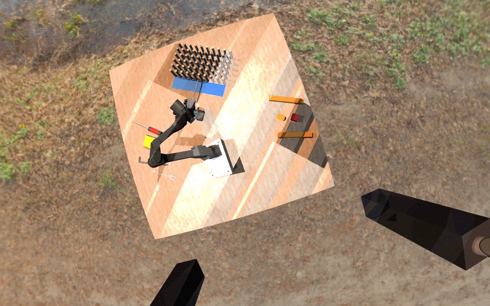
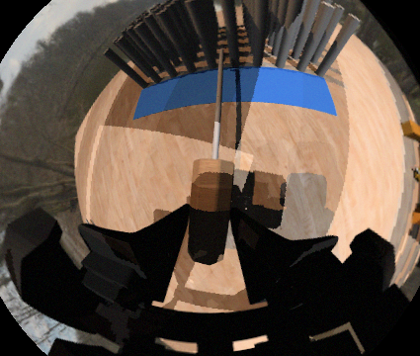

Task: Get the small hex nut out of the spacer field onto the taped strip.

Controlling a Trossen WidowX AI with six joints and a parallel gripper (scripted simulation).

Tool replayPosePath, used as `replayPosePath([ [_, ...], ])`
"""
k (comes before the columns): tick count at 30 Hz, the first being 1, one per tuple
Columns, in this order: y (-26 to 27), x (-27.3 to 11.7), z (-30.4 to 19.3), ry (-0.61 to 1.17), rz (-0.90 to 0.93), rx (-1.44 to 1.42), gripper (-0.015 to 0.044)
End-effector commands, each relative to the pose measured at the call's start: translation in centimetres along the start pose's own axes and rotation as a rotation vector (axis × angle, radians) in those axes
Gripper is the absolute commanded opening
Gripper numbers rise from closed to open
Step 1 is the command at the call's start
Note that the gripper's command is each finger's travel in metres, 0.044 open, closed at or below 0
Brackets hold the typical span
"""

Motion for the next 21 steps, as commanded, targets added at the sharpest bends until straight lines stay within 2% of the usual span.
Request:
replayPosePath([
  [1,0.0,0.1,0.5,-0.004,0.004,-0.007,0.0000],
  [21,-0.1,0.4,1.6,-0.004,0.004,-0.009,0.0000],
])
Point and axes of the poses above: the point midway between the two fingers, 35 mm back from their tips, its own x axis out along the fingers, its own y axis across the jaws, z = x × y, the point moved 5 cm from there along -x, back along the fingers, and after that the axes turned 13 degrees about -x, right-handed, at the moved point
